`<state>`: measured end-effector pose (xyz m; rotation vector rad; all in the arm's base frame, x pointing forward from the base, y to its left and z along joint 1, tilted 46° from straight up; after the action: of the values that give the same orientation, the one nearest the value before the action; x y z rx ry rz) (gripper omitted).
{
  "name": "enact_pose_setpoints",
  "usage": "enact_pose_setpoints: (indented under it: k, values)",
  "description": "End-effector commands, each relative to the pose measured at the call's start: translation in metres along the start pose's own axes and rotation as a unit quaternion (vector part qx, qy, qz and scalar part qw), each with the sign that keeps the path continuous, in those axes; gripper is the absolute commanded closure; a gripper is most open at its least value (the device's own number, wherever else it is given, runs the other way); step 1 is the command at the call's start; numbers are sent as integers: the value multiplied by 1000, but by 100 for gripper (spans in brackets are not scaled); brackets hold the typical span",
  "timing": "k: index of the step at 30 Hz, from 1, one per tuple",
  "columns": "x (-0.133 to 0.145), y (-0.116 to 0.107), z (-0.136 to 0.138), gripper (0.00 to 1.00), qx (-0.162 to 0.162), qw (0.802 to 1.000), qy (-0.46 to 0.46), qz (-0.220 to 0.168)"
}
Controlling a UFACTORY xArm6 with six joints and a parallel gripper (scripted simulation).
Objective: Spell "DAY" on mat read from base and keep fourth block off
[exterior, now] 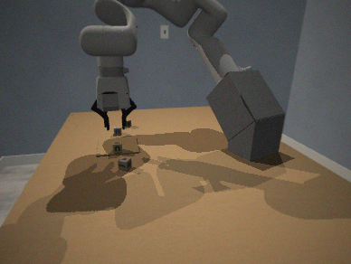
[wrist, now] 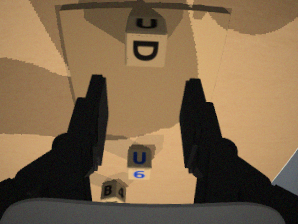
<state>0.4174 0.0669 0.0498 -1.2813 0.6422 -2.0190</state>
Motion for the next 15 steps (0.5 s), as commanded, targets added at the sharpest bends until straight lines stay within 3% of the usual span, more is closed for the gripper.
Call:
enact_pose_setpoints:
  k: [1,3,4,15]
  values:
    - [0,-12,1,53,1,1000,0,0]
    - [0,-12,1,53,1,1000,0,0]
    - [0,-12,1,0,1,1000,0,0]
    - [0,-12,1,0,1,1000,0,0]
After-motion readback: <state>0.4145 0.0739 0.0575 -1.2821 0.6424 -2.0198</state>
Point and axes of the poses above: the point where the finger pads meet when closed, its own y axis out along the fingers, its own z axis across the jaws, x = y × z, the point moved 8 cm from there along -y, back along the fingers, and after that the axes turned 14 degrees about y, right-handed, at the moved point
